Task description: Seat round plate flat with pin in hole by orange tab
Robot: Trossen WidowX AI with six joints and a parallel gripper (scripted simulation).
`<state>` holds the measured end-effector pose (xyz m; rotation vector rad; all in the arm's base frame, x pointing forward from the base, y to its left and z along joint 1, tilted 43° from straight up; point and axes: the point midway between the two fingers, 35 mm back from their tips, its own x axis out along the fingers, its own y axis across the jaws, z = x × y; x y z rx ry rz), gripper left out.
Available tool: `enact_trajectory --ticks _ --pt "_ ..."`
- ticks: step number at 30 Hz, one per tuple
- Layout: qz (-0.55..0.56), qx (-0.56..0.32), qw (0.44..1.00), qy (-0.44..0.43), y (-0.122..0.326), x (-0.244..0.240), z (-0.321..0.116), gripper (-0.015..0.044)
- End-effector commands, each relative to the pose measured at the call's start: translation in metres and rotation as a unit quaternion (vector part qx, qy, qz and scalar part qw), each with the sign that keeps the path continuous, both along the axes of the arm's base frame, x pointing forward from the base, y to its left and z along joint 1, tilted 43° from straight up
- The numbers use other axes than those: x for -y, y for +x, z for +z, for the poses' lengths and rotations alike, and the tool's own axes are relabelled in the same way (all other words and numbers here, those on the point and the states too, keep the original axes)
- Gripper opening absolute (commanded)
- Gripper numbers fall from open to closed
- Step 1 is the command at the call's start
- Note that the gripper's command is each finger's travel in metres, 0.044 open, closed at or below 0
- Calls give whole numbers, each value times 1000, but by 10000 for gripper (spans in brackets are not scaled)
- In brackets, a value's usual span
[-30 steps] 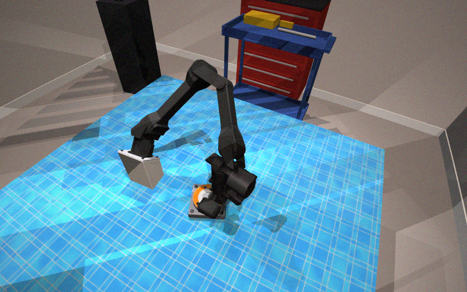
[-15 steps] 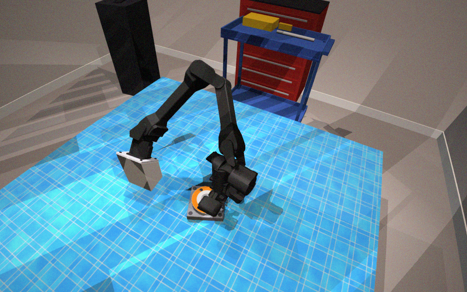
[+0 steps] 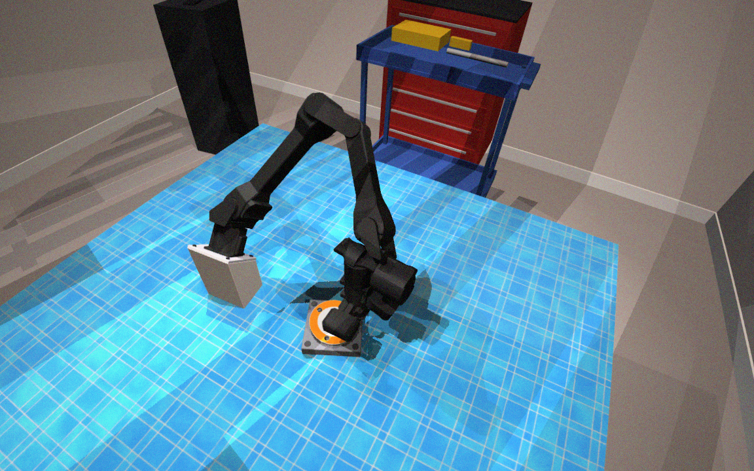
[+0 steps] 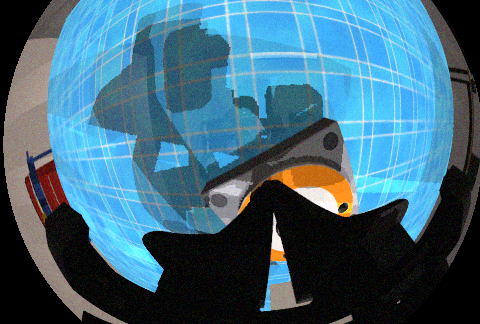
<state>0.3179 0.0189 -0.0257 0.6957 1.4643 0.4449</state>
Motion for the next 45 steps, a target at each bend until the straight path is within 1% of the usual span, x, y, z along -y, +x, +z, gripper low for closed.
enact_trajectory --ticks 1,45 --pt "2 -5 1000 5 -5 -7 2 0" --pt "2 -6 1000 5 -43 -24 21 0"
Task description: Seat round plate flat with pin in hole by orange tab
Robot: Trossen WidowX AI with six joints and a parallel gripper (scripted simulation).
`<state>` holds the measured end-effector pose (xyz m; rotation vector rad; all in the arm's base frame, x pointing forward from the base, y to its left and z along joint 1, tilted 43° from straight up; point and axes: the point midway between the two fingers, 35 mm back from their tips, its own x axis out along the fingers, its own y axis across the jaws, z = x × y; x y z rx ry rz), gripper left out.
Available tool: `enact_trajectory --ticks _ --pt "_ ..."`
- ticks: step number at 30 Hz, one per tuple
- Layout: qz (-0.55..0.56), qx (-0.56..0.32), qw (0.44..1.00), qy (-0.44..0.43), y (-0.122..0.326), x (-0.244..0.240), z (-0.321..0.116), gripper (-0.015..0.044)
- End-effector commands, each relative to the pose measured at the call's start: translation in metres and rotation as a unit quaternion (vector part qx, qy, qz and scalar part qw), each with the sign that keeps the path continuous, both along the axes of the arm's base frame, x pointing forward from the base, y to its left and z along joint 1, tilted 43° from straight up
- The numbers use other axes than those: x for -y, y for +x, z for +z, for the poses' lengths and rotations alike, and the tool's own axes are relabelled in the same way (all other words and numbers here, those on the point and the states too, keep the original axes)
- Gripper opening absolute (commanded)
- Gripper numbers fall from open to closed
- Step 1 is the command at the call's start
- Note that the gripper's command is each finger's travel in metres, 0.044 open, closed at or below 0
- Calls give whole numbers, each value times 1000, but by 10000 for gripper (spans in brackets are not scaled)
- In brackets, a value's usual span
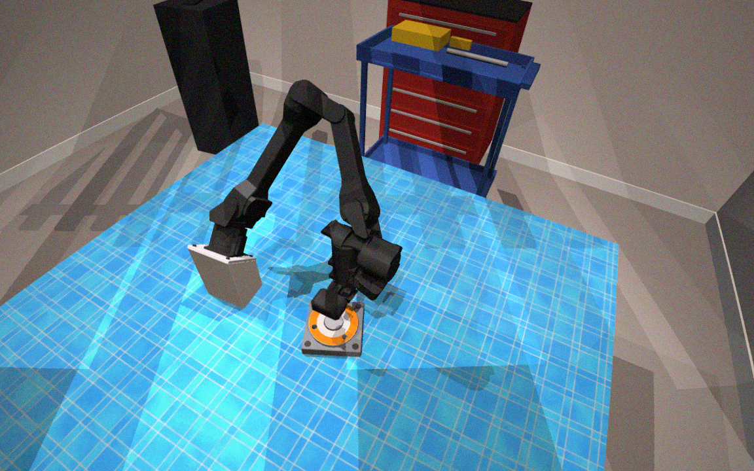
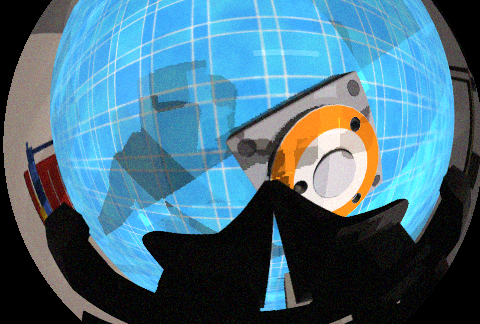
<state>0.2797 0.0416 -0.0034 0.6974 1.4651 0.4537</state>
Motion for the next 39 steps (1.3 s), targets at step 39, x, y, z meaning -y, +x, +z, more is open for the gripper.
enact_trajectory --ticks 39 --pt "-5 -8 1000 3 -14 22 23 0"
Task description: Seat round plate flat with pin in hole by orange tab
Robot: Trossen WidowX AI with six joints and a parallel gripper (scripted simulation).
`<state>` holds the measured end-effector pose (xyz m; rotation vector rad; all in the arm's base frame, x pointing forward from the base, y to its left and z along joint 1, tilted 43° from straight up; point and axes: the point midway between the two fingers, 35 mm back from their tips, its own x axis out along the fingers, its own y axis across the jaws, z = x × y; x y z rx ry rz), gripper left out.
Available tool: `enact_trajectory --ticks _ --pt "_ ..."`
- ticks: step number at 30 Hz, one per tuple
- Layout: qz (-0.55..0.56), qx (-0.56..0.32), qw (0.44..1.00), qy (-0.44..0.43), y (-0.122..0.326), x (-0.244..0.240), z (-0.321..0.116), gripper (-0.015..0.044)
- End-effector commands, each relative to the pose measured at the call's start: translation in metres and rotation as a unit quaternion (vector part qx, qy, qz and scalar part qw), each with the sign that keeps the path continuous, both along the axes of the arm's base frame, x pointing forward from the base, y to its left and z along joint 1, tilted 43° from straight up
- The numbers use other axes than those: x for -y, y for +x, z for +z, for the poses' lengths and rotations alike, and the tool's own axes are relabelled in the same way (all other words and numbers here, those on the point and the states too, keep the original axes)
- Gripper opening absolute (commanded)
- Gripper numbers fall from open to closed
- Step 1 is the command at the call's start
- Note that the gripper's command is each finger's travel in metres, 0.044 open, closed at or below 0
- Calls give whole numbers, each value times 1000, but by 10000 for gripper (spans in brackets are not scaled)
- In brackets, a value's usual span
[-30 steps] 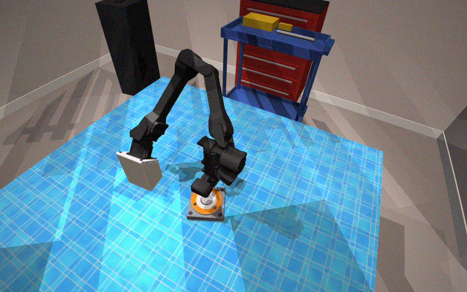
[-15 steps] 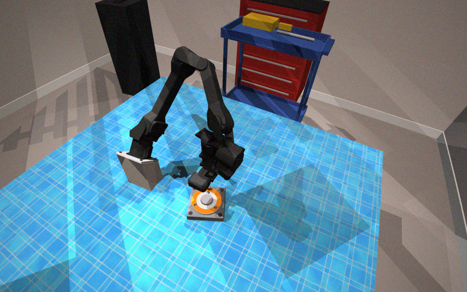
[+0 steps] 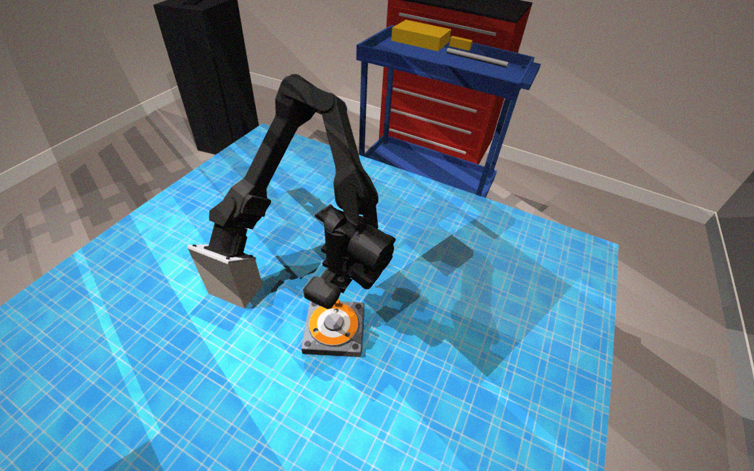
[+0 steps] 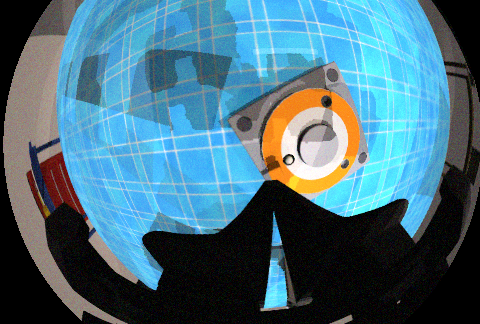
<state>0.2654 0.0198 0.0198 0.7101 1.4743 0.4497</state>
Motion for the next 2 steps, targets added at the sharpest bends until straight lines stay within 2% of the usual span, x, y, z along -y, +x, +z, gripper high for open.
enact_trajectory --ticks 1,2 --pt "-2 -2 1000 1 0 0 0 0" --pt "-2 -2 1000 1 0 0 0 0"
